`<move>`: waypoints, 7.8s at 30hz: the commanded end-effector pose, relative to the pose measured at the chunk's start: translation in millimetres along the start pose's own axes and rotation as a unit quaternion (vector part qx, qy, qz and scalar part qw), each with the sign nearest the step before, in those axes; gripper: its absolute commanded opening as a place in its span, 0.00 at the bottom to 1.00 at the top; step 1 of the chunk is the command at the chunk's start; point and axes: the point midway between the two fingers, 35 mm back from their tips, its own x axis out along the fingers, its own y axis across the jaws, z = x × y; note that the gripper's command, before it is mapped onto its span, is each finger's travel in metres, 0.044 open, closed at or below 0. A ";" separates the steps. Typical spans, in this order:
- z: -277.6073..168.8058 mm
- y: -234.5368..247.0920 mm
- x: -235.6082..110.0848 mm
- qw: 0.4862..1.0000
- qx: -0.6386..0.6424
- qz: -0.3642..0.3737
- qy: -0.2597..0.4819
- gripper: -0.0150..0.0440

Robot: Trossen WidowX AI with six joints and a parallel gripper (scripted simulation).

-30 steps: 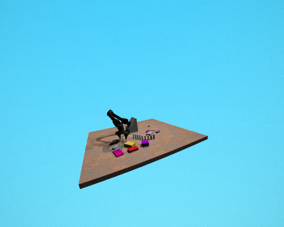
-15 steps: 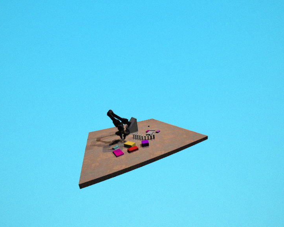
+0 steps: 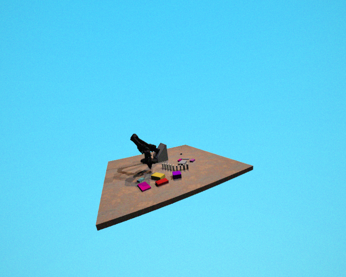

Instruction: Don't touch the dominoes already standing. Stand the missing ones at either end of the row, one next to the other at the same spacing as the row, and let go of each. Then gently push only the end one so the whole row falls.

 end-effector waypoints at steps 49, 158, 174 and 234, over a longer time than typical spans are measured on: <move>29.7 -33.8 -100.2 0.927 -0.351 0.133 -0.008 0.30; 30.7 -79.6 -71.6 0.631 -0.303 0.296 -0.650 0.30; 33.7 -77.7 -37.0 0.632 -0.303 0.297 -0.649 0.30; 40.1 -67.9 -42.0 0.648 -0.297 0.299 -0.634 1.00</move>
